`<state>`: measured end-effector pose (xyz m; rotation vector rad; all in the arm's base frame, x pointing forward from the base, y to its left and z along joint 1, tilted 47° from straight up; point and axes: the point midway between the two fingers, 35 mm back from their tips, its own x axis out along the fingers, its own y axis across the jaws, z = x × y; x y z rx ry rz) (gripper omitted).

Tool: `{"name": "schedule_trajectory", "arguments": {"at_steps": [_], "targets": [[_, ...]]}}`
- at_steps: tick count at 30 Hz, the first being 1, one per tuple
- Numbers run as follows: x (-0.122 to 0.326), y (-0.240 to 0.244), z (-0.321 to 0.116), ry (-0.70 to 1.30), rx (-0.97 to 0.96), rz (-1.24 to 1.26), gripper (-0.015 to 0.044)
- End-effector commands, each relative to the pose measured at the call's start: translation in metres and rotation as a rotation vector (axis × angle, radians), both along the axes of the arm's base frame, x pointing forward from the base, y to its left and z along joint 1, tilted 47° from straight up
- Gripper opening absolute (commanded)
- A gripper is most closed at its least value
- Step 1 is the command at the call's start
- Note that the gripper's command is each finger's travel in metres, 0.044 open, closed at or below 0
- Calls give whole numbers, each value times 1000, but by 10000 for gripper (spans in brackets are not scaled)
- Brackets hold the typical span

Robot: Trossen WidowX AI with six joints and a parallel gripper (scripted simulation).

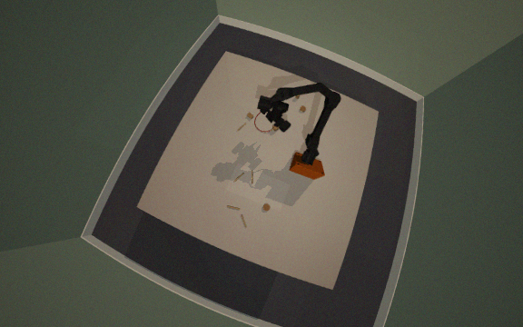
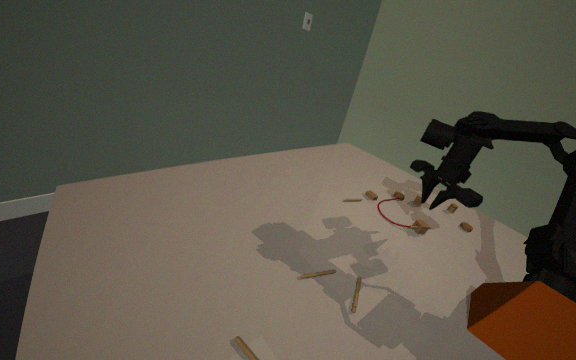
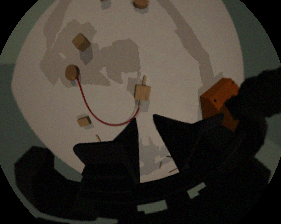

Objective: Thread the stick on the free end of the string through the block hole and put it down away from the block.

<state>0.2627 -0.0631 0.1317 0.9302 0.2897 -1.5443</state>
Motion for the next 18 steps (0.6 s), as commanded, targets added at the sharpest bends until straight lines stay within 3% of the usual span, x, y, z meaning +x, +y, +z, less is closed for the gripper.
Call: {"name": "schedule_trajectory", "arguments": {"at_steps": [1,9,18], "targets": [[-7,-6,5,315,-33,295,122],[-16,-14,13,863,-85,817,122],[-22,-20,18,1201,-114,1139,122]]}}
